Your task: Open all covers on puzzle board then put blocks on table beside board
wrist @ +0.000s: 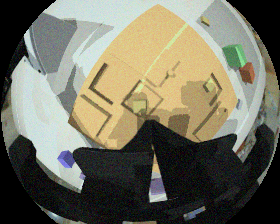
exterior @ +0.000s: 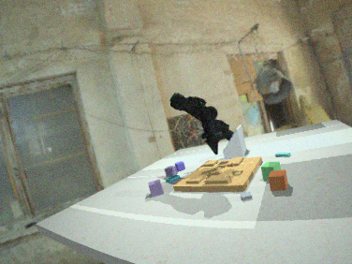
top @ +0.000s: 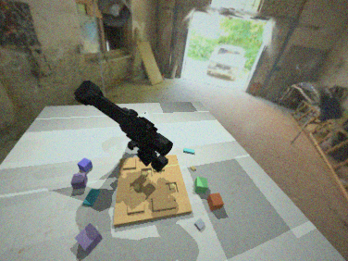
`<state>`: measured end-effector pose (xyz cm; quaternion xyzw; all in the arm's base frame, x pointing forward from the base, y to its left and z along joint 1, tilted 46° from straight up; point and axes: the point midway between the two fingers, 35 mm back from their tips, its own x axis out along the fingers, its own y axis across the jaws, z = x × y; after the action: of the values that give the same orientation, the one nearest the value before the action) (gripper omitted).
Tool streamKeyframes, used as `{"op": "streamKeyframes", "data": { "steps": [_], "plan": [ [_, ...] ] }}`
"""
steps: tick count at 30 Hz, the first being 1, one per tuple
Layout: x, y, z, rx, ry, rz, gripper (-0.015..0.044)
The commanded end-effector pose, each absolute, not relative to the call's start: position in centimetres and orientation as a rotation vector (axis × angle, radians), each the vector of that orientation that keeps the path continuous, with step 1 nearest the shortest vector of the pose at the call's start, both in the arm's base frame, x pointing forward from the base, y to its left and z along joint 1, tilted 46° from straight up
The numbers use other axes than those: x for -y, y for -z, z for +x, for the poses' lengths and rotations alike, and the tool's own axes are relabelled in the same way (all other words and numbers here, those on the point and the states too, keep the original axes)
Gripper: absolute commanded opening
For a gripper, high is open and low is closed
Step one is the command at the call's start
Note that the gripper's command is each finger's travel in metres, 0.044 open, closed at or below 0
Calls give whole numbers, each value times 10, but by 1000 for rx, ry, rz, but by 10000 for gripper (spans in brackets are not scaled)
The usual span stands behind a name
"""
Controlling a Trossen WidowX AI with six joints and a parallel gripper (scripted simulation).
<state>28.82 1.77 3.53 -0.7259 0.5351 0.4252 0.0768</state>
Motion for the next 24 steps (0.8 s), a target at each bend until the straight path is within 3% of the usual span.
{"op": "streamKeyframes", "data": {
  "steps": [1,24],
  "plan": [
    [-12,-37,285,-1606,-1283,-2184,0],
    [29,-2,287,-1608,-1280,-2186,0]
  ]
}}
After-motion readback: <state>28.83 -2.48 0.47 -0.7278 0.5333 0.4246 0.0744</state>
